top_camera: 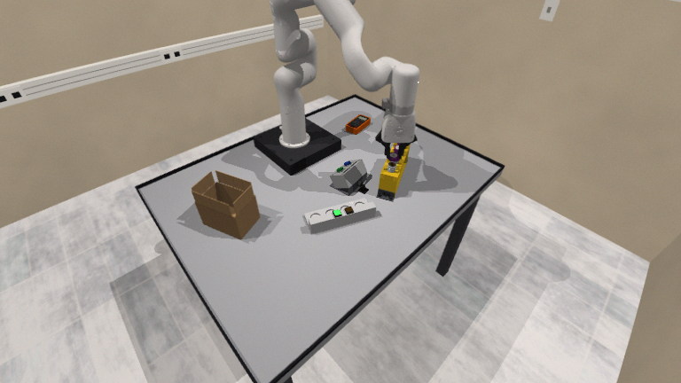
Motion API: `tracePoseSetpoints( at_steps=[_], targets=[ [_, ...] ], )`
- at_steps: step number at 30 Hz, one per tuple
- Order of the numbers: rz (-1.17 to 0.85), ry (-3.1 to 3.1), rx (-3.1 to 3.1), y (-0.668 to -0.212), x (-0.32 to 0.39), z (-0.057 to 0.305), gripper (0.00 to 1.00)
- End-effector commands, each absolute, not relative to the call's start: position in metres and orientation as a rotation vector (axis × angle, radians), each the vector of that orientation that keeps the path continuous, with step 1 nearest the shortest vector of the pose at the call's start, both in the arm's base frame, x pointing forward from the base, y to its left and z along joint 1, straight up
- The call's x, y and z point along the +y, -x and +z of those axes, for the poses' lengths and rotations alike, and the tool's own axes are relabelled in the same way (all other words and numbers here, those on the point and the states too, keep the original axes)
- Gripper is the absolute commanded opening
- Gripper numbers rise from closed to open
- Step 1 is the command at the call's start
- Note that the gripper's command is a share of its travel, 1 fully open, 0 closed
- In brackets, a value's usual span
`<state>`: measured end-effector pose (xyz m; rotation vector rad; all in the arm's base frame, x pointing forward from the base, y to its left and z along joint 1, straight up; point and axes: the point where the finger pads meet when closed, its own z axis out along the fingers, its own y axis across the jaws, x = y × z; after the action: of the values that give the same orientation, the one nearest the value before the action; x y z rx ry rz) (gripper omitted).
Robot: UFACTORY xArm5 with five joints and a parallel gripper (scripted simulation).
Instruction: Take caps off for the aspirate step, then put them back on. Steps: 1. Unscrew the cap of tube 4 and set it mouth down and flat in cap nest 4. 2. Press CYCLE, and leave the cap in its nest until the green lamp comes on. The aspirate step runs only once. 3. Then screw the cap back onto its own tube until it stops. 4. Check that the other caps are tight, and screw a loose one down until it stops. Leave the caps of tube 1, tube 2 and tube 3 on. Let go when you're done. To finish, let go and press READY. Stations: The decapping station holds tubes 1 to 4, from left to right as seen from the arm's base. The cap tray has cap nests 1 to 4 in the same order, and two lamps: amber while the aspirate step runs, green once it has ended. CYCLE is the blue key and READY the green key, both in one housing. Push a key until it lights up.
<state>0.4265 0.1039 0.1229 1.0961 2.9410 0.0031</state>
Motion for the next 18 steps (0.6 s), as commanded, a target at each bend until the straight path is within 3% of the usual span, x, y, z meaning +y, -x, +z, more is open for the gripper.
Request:
tracePoseSetpoints(
  at_steps=[1,18],
  targets=[
    [0.010,-1.096,2.942,-0.427,0.104,0.113,0.00],
    [0.010,-1.096,2.942,-0.427,0.104,0.100,0.00]
  ],
)
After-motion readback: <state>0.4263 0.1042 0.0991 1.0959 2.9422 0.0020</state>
